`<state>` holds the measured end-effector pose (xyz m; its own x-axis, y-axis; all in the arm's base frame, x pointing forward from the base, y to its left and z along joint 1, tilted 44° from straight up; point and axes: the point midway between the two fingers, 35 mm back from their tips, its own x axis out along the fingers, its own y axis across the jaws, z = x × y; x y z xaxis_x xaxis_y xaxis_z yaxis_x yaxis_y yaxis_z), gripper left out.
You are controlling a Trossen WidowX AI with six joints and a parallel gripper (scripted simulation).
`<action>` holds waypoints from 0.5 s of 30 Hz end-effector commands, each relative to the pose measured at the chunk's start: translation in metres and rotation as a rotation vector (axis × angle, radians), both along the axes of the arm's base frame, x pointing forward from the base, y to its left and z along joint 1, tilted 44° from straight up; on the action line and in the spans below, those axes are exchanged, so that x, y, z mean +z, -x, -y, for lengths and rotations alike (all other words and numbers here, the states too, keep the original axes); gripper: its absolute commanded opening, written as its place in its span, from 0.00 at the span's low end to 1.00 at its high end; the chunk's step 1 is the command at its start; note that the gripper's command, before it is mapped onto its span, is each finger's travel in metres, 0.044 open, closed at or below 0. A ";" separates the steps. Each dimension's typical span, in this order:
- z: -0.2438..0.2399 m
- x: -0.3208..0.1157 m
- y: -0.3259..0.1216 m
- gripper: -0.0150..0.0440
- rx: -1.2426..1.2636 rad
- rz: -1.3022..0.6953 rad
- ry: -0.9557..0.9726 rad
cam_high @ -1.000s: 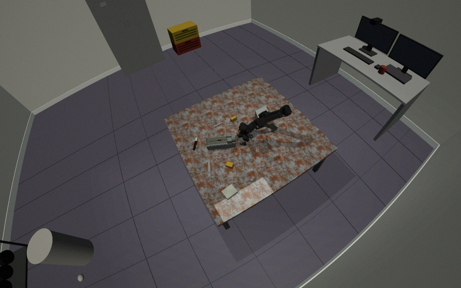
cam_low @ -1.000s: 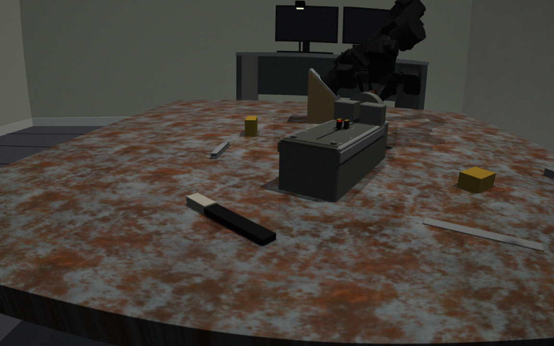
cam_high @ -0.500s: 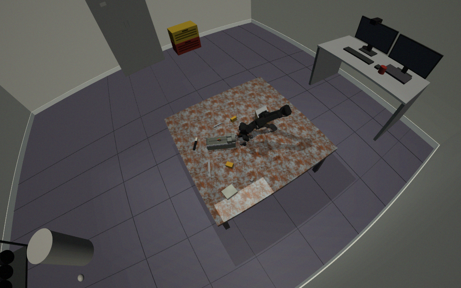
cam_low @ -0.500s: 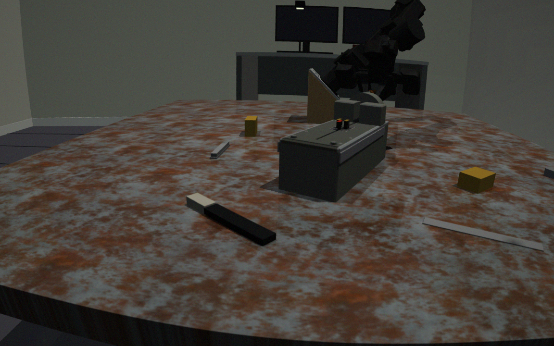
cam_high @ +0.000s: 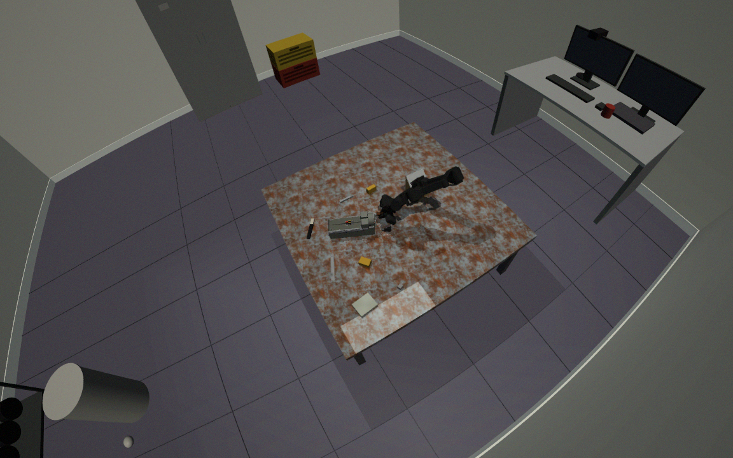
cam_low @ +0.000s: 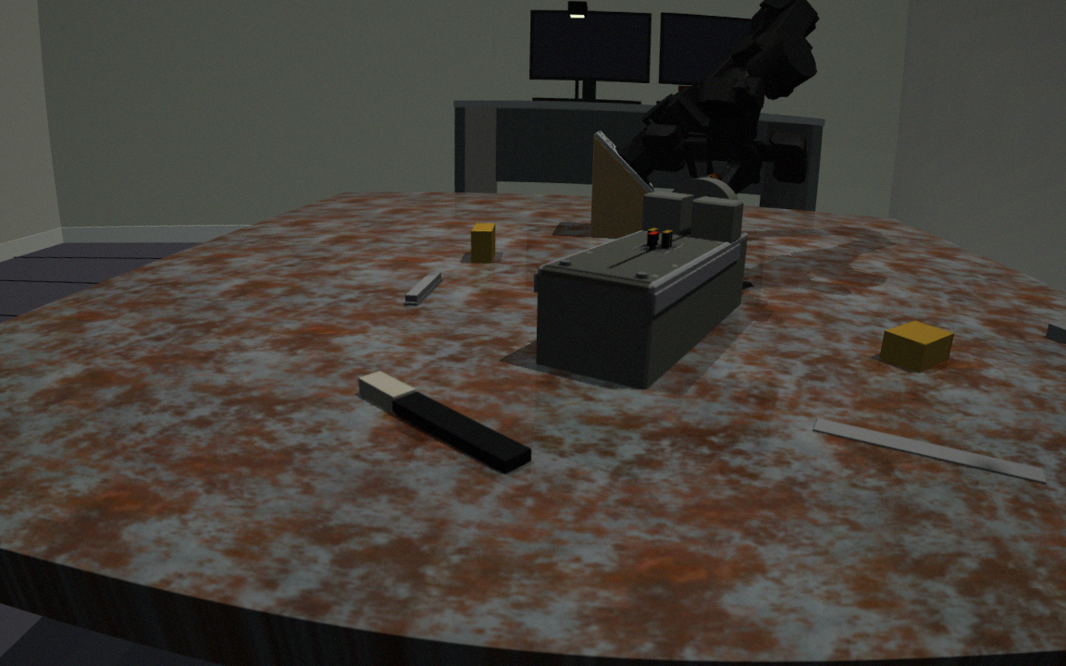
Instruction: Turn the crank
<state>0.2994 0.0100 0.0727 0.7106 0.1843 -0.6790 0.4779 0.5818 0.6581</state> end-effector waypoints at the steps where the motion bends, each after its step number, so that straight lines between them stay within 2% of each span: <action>1: 0.003 -0.008 0.004 0.25 -0.011 -0.024 0.008; 15: 0.003 -0.010 0.004 0.25 -0.011 -0.024 0.008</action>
<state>0.2987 0.0095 0.0708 0.7111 0.1828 -0.6789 0.4787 0.5812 0.6580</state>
